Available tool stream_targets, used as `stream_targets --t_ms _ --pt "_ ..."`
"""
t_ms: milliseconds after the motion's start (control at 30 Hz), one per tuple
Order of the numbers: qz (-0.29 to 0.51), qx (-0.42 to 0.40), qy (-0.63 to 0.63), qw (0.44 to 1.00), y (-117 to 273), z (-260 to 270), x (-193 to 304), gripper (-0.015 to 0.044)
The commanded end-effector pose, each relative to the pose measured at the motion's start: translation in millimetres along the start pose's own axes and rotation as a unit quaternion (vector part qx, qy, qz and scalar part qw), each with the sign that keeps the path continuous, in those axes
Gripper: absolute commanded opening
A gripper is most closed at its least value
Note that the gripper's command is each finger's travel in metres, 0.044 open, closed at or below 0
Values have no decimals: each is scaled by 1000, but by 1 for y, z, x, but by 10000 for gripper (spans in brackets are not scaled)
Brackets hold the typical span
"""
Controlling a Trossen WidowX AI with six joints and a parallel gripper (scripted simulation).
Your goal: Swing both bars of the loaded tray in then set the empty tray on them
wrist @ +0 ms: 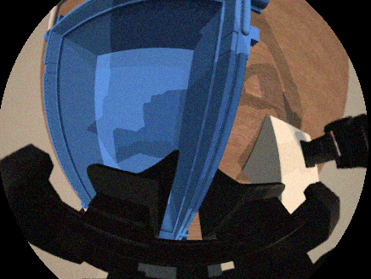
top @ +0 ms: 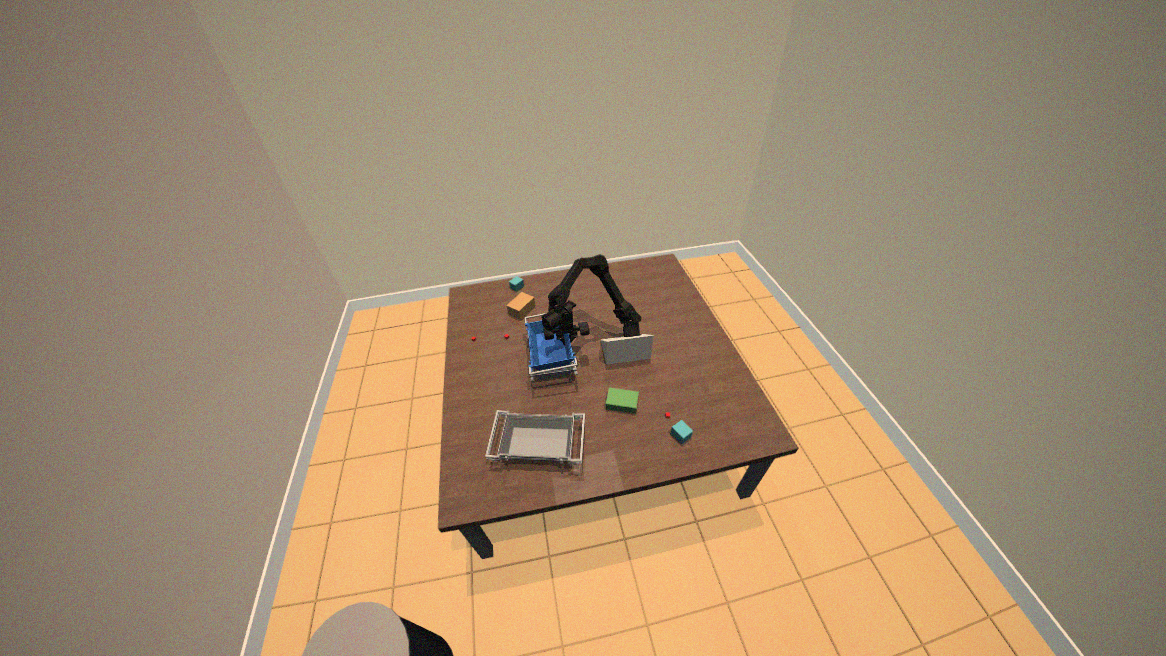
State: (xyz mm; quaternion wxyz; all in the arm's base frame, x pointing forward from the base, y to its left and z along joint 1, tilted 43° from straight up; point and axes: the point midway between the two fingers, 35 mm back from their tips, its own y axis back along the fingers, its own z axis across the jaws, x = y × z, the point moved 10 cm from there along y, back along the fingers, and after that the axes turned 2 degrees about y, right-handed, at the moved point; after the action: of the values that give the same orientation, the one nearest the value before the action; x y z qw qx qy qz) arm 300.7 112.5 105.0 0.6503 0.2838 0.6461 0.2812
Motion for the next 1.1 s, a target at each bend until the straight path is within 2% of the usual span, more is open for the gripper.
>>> stream_targets --t_ms 0,1000,1067 --pt "0 15 -6 1000 -7 0 -4 0" --pt "0 15 -6 1000 -7 0 -4 0" --pt "0 15 -6 1000 -7 0 -4 29"
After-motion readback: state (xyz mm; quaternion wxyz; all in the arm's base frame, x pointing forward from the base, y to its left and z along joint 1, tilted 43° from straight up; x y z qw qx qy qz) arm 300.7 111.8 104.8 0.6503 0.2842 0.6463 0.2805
